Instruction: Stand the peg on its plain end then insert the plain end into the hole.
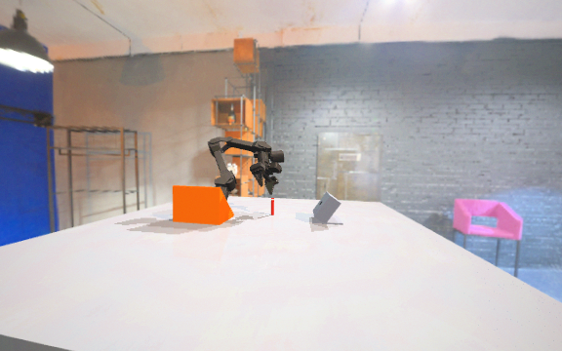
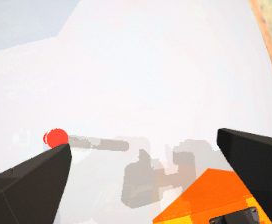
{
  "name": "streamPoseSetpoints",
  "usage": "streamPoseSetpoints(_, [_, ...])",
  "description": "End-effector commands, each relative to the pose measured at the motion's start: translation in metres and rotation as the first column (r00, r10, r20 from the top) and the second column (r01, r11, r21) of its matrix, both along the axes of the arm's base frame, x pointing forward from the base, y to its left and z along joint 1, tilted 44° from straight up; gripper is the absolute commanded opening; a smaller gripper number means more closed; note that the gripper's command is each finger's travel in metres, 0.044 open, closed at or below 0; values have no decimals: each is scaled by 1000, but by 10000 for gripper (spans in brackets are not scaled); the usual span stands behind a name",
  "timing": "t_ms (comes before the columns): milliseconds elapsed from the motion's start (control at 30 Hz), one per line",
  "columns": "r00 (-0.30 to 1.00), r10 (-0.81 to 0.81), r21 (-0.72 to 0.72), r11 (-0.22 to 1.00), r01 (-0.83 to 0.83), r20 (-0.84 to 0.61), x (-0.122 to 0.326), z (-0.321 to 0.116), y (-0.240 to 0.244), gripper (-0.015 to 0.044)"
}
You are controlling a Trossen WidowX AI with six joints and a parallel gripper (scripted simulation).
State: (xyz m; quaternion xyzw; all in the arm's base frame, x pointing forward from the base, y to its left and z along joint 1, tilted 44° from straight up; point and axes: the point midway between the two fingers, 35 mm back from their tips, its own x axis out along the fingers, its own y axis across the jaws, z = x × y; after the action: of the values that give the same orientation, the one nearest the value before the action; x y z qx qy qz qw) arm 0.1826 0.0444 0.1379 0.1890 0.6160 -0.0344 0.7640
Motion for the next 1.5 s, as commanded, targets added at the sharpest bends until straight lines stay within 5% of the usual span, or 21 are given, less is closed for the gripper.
streamPoseSetpoints(0, [996, 38, 91, 995, -30, -79, 2, 1, 4, 440])
streamPoseSetpoints(567, [970, 106, 546, 837, 32, -219, 28, 19, 10, 440])
streamPoseSetpoints(1467, [973, 142, 549, 835, -19, -182, 30, -2, 30, 440])
